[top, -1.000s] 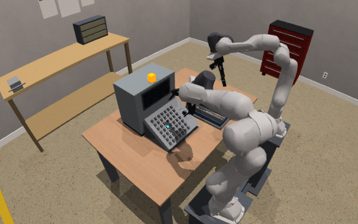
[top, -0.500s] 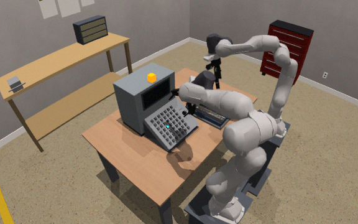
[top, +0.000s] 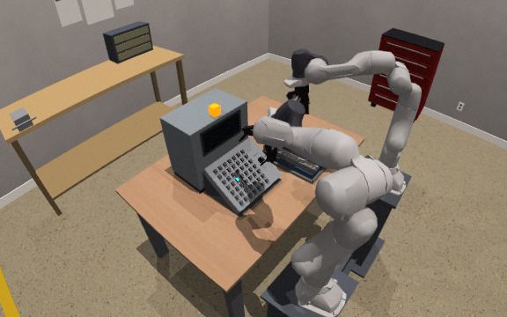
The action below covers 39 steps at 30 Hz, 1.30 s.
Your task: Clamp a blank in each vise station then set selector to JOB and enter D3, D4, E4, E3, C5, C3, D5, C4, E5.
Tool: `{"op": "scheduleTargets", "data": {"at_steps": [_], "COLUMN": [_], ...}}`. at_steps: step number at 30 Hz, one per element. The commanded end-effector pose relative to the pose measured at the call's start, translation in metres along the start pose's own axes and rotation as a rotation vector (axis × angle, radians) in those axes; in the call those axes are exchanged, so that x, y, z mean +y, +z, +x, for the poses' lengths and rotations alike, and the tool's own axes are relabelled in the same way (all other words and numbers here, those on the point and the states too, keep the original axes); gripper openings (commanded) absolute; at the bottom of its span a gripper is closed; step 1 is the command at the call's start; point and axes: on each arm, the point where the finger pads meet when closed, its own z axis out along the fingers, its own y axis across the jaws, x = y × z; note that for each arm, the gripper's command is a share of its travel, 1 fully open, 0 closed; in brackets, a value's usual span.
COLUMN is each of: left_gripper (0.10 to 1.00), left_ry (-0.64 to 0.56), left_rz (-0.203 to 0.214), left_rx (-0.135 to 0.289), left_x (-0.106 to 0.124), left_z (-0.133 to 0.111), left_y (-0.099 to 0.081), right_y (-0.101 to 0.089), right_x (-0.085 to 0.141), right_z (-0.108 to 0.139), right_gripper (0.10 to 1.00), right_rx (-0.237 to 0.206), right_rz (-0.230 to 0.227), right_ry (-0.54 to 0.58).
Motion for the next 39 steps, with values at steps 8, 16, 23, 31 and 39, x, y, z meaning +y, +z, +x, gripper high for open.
{"op": "scheduleTargets", "data": {"at_steps": [8,16,23,31,39], "left_gripper": [1.0,1.0,1.0,1.0,1.0], "left_ry": [0.0,0.0,0.0,0.0,0.0], "left_rz": [0.0,0.0,0.0,0.0,0.0], "left_rx": [0.0,0.0,0.0,0.0,0.0], "left_x": [0.0,0.0,0.0,0.0,0.0], "left_z": [0.0,0.0,0.0,0.0,0.0], "left_y": [0.0,0.0,0.0,0.0,0.0], "right_y": [-0.003,-0.005,-0.005,-0.005,-0.005], "right_x": [-0.031,-0.046,-0.046,-0.046,-0.046], "right_z": [0.026,0.035,0.035,0.035,0.035], "right_gripper": [1.0,1.0,1.0,1.0,0.099], "right_rx": [0.086,0.118,0.118,0.118,0.118], "right_rz": [0.028,0.049,0.049,0.049,0.049], "right_ry": [0.204,0.263,0.263,0.263,0.263]}}
